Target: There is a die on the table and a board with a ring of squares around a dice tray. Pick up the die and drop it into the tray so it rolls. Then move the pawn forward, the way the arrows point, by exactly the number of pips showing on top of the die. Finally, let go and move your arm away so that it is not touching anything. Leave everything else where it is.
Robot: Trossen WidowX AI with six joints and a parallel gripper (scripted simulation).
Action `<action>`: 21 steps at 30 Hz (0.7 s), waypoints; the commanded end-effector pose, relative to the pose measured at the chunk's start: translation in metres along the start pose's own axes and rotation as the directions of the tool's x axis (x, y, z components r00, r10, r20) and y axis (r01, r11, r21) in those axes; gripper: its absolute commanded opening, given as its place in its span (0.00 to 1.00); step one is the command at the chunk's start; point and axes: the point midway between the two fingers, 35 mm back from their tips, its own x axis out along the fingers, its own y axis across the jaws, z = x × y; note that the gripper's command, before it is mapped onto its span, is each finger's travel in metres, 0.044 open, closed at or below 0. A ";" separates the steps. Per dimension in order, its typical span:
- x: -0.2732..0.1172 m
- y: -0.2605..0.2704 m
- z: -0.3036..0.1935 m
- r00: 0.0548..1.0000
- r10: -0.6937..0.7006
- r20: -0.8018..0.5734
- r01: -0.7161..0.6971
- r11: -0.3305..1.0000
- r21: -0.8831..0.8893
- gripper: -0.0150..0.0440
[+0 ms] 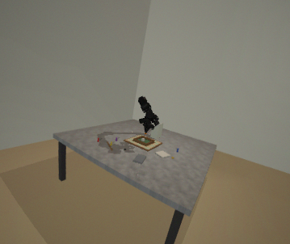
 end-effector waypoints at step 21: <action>0.031 -0.013 -0.087 1.000 -0.002 -0.015 0.002 1.000 0.003 0.25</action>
